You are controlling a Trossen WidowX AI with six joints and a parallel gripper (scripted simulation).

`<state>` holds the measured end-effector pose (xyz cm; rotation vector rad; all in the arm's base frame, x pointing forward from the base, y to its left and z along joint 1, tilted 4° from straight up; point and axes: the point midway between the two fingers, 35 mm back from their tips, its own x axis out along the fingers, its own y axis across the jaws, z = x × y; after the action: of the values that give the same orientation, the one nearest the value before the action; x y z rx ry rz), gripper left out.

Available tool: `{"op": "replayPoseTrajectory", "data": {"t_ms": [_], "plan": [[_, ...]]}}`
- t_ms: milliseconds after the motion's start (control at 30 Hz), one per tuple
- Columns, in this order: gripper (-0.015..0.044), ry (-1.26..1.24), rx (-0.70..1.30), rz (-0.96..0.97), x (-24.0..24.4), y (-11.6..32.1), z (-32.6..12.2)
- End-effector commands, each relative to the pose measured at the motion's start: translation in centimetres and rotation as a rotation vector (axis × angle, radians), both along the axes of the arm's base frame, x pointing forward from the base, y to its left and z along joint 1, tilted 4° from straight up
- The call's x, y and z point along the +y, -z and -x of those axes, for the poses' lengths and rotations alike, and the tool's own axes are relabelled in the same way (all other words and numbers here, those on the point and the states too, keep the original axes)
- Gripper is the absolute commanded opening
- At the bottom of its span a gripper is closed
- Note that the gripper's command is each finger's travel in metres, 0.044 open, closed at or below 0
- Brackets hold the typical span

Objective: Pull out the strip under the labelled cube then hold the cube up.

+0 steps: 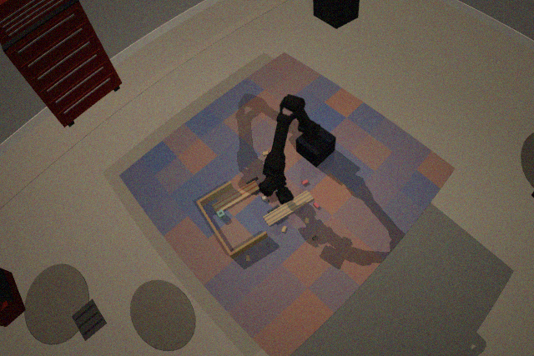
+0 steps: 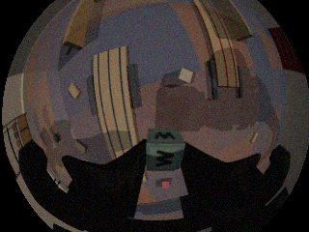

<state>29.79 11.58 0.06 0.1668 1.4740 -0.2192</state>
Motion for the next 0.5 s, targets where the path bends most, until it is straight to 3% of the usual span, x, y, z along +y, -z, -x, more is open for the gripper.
{"op": "replayPoseTrajectory", "data": {"t_ms": [0,267,467], "plan": [[0.0,0.004,0.003,-0.005,-0.4,0.2,1.2],[0.0,0.004,0.003,-0.005,-0.3,-3.3,1.5],[0.0,0.004,0.003,-0.005,-0.3,-3.4,1.6]]}}
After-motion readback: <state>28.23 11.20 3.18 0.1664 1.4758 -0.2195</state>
